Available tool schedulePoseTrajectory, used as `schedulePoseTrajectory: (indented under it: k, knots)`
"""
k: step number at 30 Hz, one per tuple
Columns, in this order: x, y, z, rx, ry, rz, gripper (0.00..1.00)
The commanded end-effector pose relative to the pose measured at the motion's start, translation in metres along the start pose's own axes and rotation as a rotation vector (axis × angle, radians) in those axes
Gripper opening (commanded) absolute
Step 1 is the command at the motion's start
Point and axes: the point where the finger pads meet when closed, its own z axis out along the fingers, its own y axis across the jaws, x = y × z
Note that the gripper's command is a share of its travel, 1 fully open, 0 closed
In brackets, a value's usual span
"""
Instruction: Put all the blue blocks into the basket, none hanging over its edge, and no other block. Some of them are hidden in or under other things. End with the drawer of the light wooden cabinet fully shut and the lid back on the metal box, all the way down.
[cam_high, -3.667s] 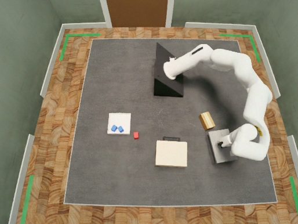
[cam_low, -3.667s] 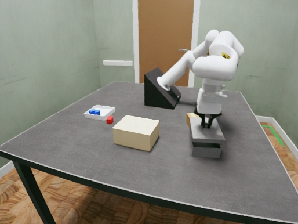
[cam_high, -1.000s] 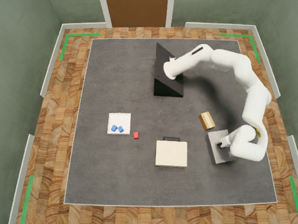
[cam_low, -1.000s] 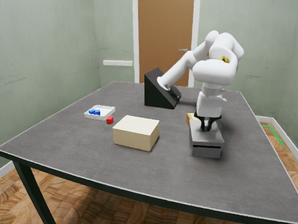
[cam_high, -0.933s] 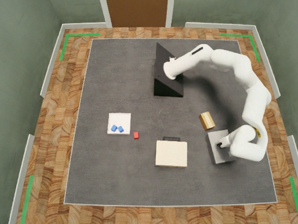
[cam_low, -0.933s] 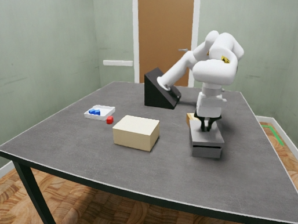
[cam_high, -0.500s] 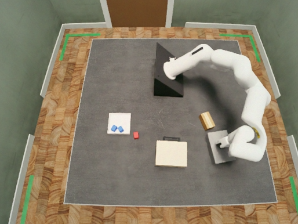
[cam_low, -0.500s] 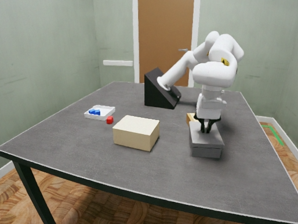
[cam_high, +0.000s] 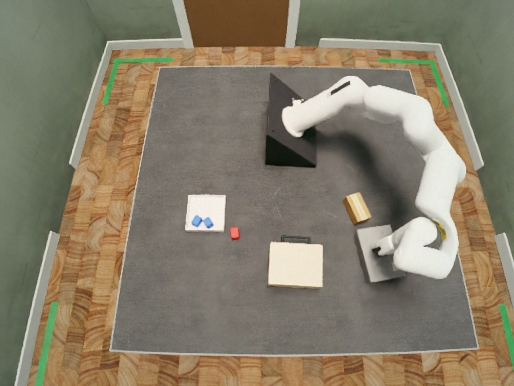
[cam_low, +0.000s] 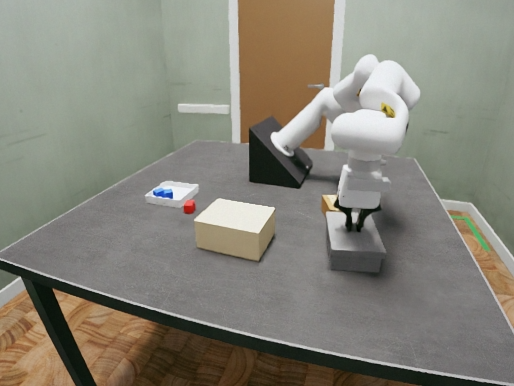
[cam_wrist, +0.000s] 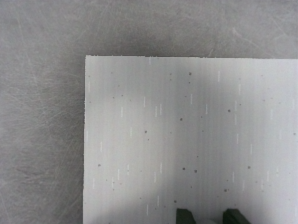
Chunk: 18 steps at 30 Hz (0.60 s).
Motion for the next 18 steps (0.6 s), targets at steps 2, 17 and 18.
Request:
schedulePoseTrajectory:
  k: [2,17,18]
  knots:
    - [0.0009,-0.0003,0.0006,0.0,0.003,-0.001,0.0]
    - [0.001,-0.0003,0.0072,0.0,0.003,-0.001,0.0]
    - [0.001,-0.0003,0.0072,0.0,0.003,-0.001,0.0]
